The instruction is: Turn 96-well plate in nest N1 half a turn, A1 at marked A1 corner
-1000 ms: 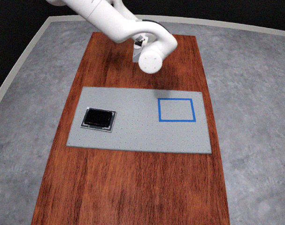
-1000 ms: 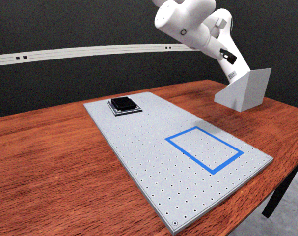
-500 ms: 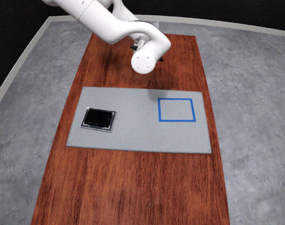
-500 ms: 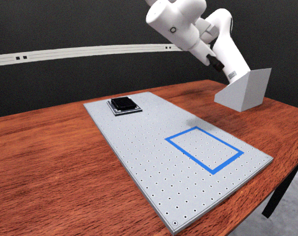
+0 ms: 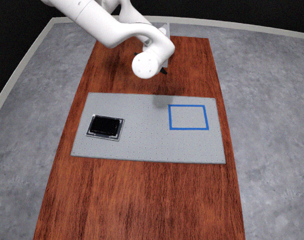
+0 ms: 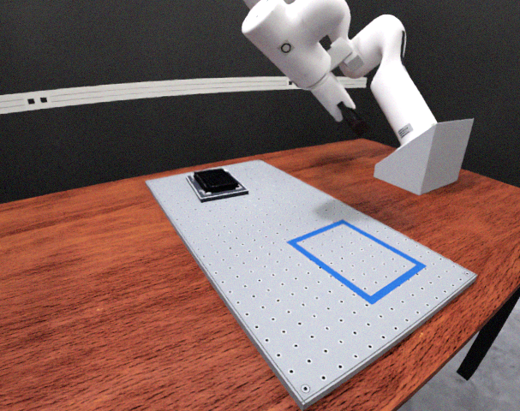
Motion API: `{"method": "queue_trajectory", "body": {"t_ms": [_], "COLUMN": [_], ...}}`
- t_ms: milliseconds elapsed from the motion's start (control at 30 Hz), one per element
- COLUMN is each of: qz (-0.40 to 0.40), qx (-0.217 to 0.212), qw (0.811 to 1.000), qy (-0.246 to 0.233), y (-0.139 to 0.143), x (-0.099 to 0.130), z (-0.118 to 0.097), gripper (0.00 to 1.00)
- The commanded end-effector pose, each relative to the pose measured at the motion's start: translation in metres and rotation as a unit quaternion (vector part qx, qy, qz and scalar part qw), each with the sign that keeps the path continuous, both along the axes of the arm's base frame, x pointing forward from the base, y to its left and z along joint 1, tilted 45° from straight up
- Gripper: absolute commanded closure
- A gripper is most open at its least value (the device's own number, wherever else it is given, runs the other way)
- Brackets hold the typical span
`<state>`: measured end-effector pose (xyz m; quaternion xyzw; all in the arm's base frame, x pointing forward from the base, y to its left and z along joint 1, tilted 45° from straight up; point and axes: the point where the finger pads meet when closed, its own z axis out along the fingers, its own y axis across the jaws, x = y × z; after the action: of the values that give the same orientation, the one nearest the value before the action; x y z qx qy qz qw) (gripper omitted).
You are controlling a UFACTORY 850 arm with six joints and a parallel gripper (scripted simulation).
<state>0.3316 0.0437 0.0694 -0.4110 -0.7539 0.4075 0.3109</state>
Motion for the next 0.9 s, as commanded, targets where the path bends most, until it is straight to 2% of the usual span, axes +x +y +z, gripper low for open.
{"method": "queue_trajectory", "body": {"t_ms": [0, 167, 267, 400, 500, 633, 733, 867], "qz": [0.003, 0.004, 0.005, 0.005, 0.004, 0.004, 0.002, 0.002], "qx": [-0.03, -0.04, -0.069, -0.07, -0.098, -0.098, -0.124, -0.124], "qw": [0.999, 0.998, 0.994, 0.994, 0.988, 0.988, 0.979, 0.979], "qy": [-0.034, -0.045, -0.083, -0.083, -0.122, -0.122, -0.162, -0.162], "y": [-0.012, -0.021, -0.032, -0.037, -0.048, -0.053, -0.063, -0.069], "x": [0.012, 0.02, 0.03, 0.035, 0.046, 0.051, 0.062, 0.067], "z": [0.001, 0.002, 0.003, 0.003, 0.005, 0.006, 0.008, 0.009], "gripper": [0.0, 0.0, 0.0, 0.0, 0.0, 0.0, 0.0, 0.0]}}
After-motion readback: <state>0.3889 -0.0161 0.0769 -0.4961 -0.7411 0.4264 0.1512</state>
